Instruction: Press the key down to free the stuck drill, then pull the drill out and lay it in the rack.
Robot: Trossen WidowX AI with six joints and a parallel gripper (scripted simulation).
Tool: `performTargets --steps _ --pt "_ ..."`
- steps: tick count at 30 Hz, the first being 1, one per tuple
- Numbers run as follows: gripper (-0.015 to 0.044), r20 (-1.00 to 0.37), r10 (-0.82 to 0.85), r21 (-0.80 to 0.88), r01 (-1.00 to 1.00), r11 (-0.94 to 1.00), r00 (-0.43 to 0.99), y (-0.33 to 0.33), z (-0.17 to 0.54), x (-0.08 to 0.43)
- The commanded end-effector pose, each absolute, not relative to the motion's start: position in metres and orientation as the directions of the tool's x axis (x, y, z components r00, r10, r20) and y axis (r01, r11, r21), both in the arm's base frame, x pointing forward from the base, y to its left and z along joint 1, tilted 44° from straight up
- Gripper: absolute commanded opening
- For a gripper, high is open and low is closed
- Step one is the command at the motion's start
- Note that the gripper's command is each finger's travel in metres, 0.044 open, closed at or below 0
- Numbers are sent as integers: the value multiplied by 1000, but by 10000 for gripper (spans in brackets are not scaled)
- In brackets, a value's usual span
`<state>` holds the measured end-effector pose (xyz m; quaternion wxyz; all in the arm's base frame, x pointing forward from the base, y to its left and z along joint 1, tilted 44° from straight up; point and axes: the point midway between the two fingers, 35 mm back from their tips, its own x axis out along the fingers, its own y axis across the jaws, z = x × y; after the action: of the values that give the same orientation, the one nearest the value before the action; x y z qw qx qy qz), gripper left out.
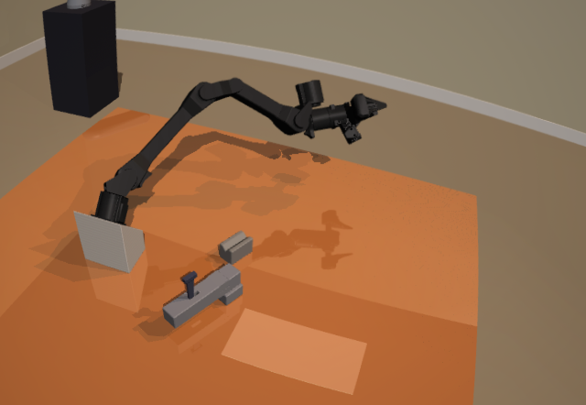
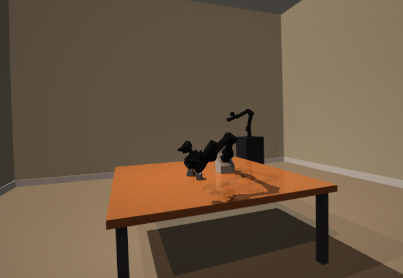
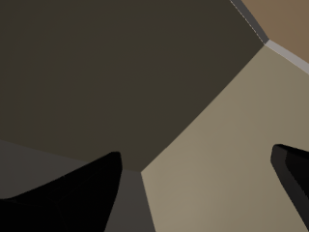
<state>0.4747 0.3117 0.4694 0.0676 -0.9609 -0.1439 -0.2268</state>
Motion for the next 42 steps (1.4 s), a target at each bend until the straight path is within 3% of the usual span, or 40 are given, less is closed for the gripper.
performTargets --steps 1,9,15,22,27,33,42 --pt "374 455 246 -65 307 -949 856 312 469 475" --pt "164 449 247 -52 301 -952 858 311 467 476" --pt "6 239 262 360 165 -918 935 275 398 530" --pt "0 -22 233 721 177 -670 972 218 317 571" --pt "0 -214 194 862 279 -424 957 170 257 585" --pt "0 -423 146 886 442 -140 894 113 193 586" --pt "0 -654 99 752 630 195 750 40 116 561"
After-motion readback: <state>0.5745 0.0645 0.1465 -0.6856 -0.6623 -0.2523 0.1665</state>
